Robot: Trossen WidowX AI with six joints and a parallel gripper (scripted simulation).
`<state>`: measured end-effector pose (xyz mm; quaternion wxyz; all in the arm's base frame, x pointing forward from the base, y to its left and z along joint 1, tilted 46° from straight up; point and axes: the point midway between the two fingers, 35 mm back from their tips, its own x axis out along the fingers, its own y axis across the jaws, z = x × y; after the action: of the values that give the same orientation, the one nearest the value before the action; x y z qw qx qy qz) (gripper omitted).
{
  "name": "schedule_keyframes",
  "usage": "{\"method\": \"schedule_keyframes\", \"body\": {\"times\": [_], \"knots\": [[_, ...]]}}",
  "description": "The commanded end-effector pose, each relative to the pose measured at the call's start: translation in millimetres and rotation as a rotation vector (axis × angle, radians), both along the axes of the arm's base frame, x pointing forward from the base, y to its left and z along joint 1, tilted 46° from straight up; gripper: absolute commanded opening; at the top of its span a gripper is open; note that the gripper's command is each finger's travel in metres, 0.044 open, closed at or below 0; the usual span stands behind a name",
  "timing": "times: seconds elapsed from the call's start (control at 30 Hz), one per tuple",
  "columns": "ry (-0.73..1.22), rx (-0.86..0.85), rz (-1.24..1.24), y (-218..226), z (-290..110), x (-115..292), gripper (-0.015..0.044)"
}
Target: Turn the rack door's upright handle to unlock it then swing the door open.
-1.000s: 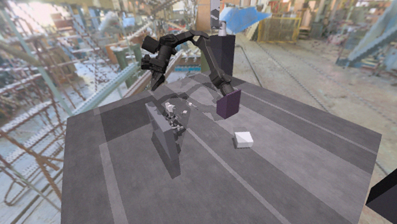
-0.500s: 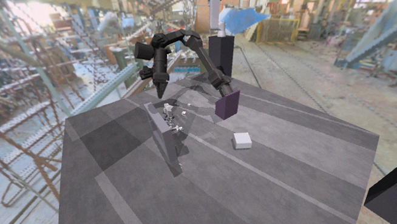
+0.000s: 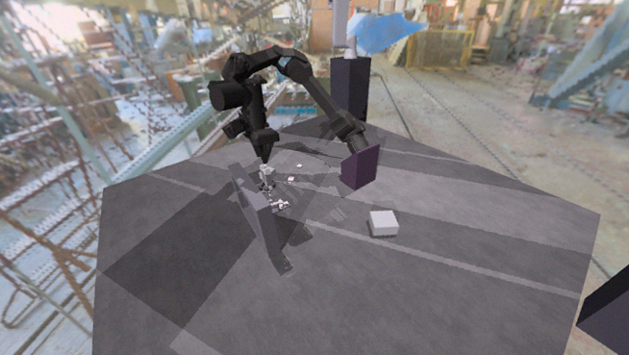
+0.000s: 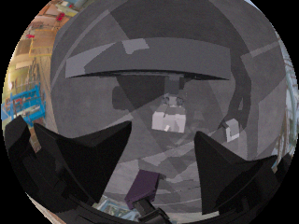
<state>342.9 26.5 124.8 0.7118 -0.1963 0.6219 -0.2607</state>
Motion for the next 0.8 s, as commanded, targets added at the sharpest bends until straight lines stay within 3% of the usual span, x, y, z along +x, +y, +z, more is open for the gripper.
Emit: {"method": "schedule_keyframes", "body": {"times": [0.0, 0.77], "knots": [[0.067, -0.082, 0.0, 1, -2, -1, 0.0295], [0.109, -0.131, 0.006, -16, -21, 1, 0.0295]]}}
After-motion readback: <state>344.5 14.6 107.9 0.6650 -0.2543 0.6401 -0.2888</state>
